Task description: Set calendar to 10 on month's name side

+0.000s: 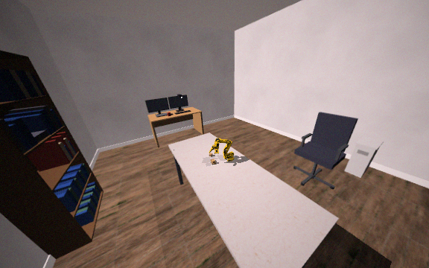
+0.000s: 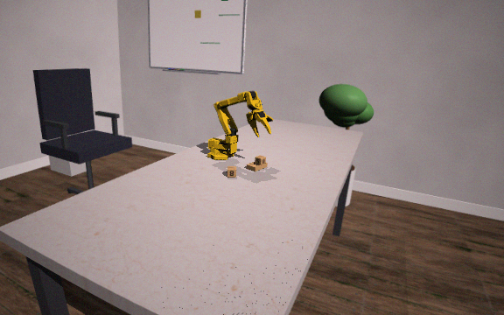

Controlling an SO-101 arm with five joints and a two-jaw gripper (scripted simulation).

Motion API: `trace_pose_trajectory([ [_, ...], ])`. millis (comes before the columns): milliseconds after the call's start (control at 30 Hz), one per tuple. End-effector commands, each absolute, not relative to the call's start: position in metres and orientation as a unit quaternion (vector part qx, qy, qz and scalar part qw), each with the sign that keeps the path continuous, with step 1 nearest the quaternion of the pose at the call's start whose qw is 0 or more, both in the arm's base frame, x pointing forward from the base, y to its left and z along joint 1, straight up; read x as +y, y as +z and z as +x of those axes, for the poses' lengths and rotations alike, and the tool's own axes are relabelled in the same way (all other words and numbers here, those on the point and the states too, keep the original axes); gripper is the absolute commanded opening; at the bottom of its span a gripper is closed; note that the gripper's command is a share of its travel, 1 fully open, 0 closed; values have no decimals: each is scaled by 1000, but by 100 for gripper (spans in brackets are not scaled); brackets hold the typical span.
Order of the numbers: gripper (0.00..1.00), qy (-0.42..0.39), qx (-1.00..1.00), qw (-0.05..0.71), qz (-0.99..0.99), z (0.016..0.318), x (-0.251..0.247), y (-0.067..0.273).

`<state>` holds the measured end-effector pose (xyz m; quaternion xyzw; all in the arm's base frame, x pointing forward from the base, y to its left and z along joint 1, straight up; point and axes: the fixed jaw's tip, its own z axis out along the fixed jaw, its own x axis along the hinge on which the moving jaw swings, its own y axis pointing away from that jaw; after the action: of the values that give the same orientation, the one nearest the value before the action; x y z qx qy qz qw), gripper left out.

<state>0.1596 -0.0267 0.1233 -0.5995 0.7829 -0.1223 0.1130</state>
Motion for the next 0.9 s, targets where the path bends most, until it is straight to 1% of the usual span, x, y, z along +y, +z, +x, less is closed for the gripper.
trace_pose_trajectory([
  [0,35,-171,777,160,-584,160,-28,144],
  [167,35,-191,772,179,-580,159,-27,152],
  [500,35,-195,780,178,-568,159,-32,152],
  [633,35,-203,809,169,-526,160,-49,153],
  [833,35,-221,875,144,-407,154,-96,152],
  [867,35,-221,875,144,-407,154,-96,152],
])
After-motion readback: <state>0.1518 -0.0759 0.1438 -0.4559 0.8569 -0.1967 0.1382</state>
